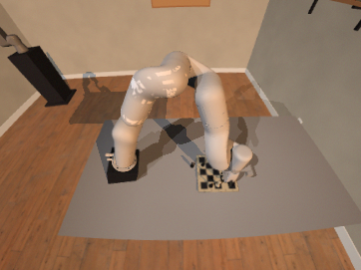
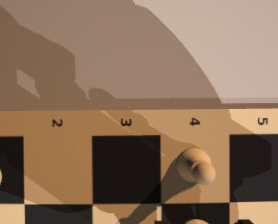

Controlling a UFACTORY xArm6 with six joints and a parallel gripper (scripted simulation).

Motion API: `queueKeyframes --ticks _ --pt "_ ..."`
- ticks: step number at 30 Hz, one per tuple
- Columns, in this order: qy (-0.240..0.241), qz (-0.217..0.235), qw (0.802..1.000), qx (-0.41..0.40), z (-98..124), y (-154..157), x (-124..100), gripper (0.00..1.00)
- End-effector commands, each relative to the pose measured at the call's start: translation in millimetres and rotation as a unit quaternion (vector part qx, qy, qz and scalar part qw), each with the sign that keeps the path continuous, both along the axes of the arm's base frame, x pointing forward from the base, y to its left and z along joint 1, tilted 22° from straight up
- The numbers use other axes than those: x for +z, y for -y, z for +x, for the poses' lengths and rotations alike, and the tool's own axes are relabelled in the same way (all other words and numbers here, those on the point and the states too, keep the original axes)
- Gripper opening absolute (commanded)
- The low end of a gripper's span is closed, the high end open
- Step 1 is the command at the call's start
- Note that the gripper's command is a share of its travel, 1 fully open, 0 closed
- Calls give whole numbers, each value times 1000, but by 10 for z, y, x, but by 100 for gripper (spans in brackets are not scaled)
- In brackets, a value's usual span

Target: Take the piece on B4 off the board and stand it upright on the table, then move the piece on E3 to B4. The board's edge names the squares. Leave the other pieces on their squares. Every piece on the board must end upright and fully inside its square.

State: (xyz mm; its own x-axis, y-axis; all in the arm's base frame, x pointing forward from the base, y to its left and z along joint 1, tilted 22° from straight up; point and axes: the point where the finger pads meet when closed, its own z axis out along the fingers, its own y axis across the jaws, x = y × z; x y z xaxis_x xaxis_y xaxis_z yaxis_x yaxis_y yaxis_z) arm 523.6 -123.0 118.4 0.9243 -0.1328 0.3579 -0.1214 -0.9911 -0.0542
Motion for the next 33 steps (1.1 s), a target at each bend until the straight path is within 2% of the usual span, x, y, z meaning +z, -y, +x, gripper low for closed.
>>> queueKeyframes --ticks 1,15,24,25,33 --pt "2 -1 1000 0 -17 5 98 39" --pt "2 -1 1000 0 -265 8 728 39" --pt "2 -1 1000 0 -296 9 807 39" --pt "2 -1 1000 0 -296 9 807 100" --pt "2 -1 1000 0 -296 9 807 100"
